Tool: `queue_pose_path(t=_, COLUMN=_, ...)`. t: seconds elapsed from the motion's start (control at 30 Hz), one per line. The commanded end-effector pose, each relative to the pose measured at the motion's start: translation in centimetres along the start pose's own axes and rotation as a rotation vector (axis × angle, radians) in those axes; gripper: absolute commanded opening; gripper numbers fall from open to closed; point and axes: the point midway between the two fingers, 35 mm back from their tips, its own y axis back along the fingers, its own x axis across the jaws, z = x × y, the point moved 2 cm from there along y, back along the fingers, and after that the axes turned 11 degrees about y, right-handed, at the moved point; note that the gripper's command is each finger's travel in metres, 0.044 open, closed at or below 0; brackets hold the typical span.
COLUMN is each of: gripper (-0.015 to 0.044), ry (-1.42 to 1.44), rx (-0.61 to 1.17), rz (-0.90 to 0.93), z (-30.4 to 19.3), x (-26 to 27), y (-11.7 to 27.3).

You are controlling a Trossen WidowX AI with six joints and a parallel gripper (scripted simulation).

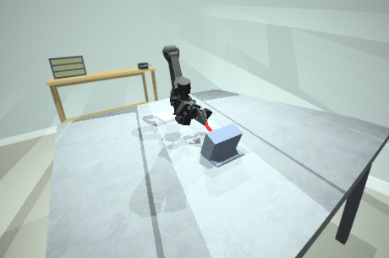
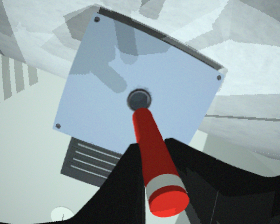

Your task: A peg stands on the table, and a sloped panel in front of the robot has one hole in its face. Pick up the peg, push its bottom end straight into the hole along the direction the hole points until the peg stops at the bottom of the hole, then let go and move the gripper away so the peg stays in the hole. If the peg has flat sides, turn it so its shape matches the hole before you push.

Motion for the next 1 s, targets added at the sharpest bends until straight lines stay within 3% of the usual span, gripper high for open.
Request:
queue_pose_path(t=0.0, gripper=0.0000, ry=-0.002, rx=0.004, rz=0.006, z=0.1, x=-0.1, y=-0.3)
queue_pose_path(t=0.97, gripper=0.0000, ry=0.003, rx=0.011, rz=0.004, z=0.2, x=-0.4, y=-2.4)
